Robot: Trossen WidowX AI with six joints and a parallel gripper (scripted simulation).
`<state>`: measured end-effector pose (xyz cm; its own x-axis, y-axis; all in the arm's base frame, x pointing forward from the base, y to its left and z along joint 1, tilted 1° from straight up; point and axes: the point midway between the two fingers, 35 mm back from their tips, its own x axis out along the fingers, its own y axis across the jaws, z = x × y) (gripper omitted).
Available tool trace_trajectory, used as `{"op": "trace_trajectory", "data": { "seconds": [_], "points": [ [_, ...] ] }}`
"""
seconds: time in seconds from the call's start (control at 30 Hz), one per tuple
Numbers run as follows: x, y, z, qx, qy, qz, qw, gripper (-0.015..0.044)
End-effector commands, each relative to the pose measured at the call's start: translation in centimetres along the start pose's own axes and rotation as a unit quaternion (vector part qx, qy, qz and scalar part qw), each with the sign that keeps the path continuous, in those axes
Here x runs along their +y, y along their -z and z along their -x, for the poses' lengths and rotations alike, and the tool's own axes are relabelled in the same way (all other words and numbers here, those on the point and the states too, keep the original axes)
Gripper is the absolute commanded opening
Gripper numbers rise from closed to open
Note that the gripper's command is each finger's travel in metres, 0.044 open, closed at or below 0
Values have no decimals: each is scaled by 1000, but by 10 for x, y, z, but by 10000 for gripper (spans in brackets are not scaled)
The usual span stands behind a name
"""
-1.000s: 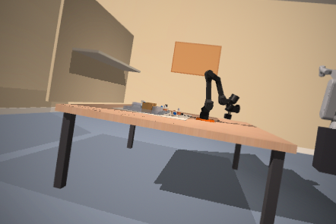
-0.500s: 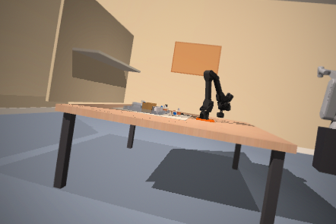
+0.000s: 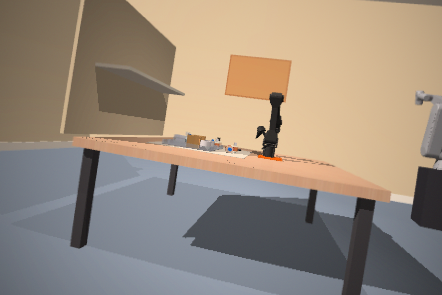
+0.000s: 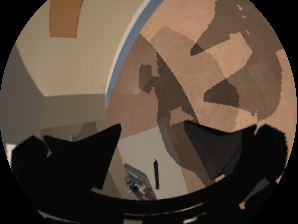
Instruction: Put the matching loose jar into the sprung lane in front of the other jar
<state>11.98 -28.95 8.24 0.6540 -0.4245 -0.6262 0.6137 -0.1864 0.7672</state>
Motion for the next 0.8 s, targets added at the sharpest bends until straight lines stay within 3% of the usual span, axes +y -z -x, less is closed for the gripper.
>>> {"op": "trace_trajectory", "data": {
  "seconds": [0.0,0.4,0.77],
  "points": [
    [20,40,-16,64,29,76,995,440],
    [60,187,-18,253,99,351,896,440],
    [52,297,47,375,130,618,679,440]
  ]
}}
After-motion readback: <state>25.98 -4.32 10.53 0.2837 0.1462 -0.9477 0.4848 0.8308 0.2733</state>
